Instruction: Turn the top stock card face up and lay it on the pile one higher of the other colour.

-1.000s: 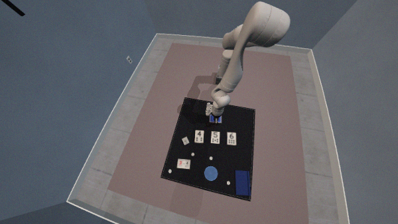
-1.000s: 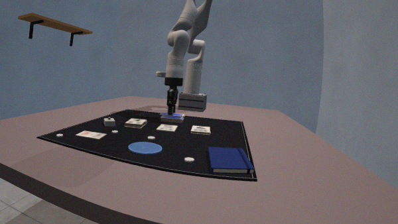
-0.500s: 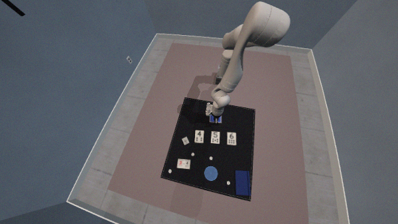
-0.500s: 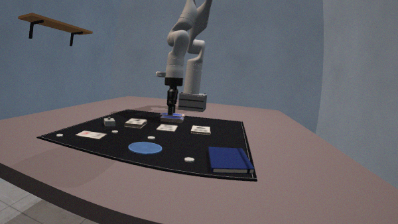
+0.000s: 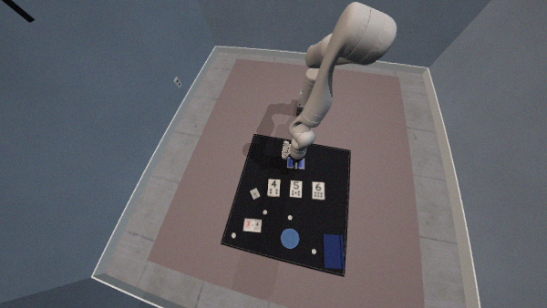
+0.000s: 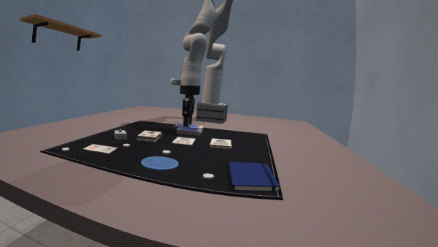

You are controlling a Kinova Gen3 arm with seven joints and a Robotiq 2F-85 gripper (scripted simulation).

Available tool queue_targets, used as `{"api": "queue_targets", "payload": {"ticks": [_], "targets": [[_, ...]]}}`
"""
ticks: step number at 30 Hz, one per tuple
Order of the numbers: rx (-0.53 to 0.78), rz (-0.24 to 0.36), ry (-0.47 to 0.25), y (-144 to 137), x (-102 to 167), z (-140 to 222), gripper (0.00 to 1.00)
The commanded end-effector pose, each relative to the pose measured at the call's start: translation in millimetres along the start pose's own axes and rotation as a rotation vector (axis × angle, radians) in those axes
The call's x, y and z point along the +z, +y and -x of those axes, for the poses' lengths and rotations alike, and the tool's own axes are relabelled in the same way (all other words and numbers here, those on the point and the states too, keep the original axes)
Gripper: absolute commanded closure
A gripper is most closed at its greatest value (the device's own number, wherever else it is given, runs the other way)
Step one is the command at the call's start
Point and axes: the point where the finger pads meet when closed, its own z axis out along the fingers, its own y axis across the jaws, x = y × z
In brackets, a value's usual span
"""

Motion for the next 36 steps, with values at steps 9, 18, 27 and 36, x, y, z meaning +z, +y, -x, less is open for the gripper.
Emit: {"api": "queue_targets", "payload": {"ticks": [9, 18, 27, 36], "targets": [[-0.003, 0.001, -0.004, 1.9, -2.2, -10.8, 0.28], [-0.002, 0.001, -0.004, 1.9, -2.3, -12.5, 0.28], [-0.002, 0.001, -0.004, 1.9, -2.3, -12.5, 0.28], [-0.002, 0.001, -0.004, 1.9, -2.3, -12.5, 0.28]]}}
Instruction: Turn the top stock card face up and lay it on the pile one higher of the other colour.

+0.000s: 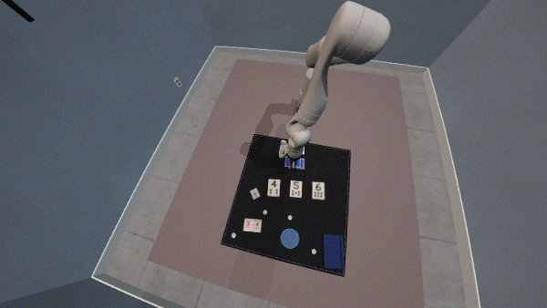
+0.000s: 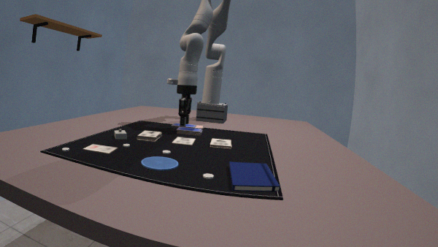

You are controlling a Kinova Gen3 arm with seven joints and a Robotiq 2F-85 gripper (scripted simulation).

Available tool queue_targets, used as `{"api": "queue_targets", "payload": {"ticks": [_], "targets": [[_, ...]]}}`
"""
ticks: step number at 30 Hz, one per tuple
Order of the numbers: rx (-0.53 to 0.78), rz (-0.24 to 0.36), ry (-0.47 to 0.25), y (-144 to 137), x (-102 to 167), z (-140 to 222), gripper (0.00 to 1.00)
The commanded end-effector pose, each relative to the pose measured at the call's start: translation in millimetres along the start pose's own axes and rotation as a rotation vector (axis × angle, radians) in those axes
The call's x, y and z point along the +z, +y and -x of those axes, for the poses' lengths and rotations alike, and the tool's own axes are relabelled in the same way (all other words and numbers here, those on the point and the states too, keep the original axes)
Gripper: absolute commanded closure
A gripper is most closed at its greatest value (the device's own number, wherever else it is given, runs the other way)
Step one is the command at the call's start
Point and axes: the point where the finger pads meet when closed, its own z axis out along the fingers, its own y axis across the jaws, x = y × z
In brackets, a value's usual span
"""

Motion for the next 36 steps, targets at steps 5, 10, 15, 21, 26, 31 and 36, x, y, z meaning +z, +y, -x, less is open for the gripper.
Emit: {"api": "queue_targets", "payload": {"ticks": [5, 10, 15, 21, 26, 31, 36], "targets": [[-0.011, -0.003, -0.004, -1.7, -1.7, 0.6, 0.28], [-0.011, -0.003, -0.004, -1.7, -1.7, 0.6, 0.28], [-0.012, -0.005, -0.004, -3.4, -0.9, 0.3, 0.28], [-0.012, -0.005, -0.004, -5.4, 2.5, -0.7, 0.28], [-0.011, -0.003, -0.004, -4.0, 2.8, -0.6, 0.28], [-0.011, -0.003, -0.004, -4.0, 2.8, -0.6, 0.28], [-0.011, -0.003, -0.004, -4.0, 2.8, -0.6, 0.28]]}}
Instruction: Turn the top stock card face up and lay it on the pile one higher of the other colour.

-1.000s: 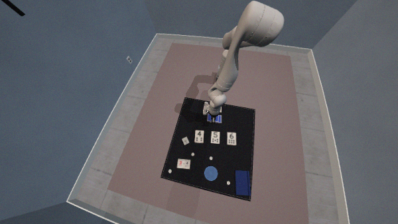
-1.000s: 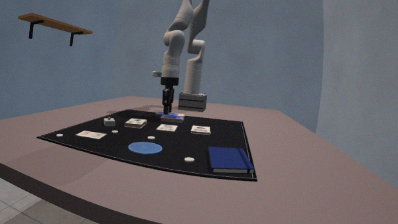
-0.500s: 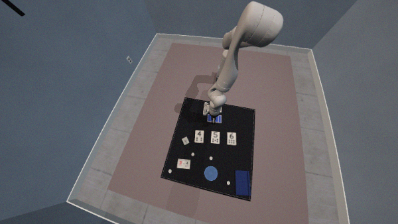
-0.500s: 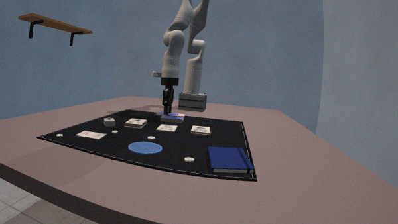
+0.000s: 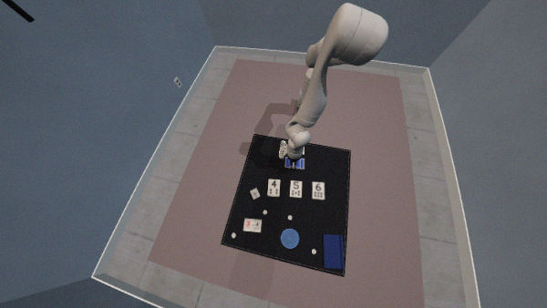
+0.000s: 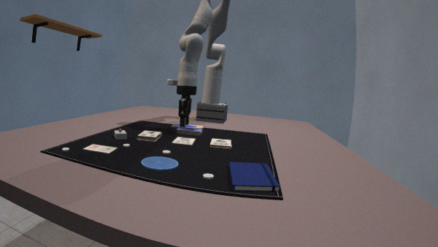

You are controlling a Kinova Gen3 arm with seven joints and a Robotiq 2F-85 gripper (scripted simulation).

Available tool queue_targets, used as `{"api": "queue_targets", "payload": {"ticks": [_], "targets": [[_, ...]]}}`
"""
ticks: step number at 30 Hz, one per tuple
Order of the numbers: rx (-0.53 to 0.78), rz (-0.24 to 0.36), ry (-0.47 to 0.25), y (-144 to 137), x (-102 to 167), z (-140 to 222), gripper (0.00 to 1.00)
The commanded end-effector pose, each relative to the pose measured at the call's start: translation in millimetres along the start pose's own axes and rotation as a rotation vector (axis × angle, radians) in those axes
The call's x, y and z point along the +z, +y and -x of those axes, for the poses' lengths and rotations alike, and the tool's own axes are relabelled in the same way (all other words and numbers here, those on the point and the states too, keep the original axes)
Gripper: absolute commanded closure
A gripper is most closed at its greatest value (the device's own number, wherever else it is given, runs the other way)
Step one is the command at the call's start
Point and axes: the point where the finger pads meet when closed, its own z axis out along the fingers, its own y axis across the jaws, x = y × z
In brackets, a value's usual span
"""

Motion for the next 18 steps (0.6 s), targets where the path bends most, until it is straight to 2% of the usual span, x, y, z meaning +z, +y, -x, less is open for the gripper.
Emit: {"api": "queue_targets", "payload": {"ticks": [1, 18], "targets": [[-0.012, -0.002, 0.001, -1.7, 0.3, -1.1, 0.28], [-0.012, -0.003, 0.001, -1.8, 2.4, -2.9, 0.28]]}}
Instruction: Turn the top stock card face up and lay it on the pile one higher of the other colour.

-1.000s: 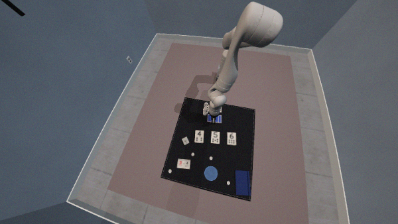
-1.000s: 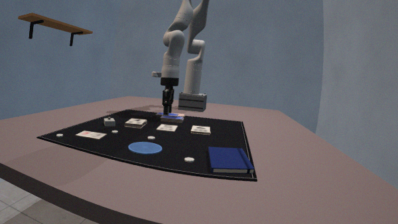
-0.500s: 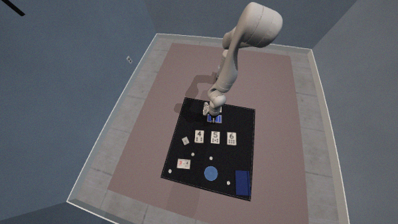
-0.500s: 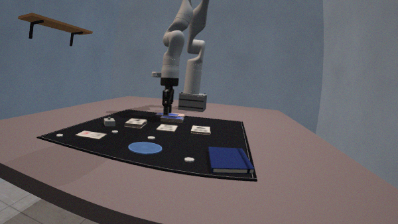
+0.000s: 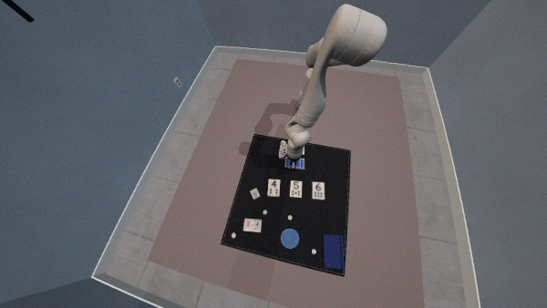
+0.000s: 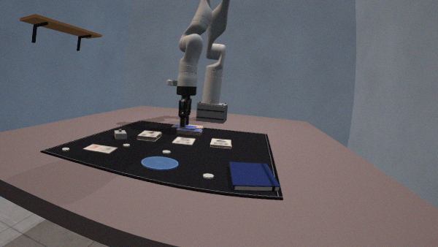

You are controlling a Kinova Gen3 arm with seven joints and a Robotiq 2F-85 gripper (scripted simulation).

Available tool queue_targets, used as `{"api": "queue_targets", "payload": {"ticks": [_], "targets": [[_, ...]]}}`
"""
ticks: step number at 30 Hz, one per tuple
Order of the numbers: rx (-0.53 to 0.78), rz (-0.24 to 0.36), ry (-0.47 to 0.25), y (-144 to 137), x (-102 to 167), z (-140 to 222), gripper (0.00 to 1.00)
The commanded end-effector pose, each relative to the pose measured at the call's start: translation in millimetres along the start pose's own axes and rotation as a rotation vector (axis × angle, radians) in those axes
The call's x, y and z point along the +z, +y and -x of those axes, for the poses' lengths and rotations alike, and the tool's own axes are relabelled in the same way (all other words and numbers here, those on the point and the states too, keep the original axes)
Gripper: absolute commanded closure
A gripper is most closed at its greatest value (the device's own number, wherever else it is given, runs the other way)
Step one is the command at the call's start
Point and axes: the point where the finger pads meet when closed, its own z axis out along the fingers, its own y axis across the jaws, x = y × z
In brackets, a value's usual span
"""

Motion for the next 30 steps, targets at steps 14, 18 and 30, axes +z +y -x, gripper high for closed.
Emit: {"api": "queue_targets", "payload": {"ticks": [14, 18, 30], "targets": [[-0.015, -0.007, 0.005, -3.3, 0.5, -3.0, 0.28], [-0.015, -0.007, 0.005, -3.3, 0.5, -3.0, 0.28], [-0.016, -0.008, 0.006, -5.6, 0.3, -4.2, 0.28]]}}
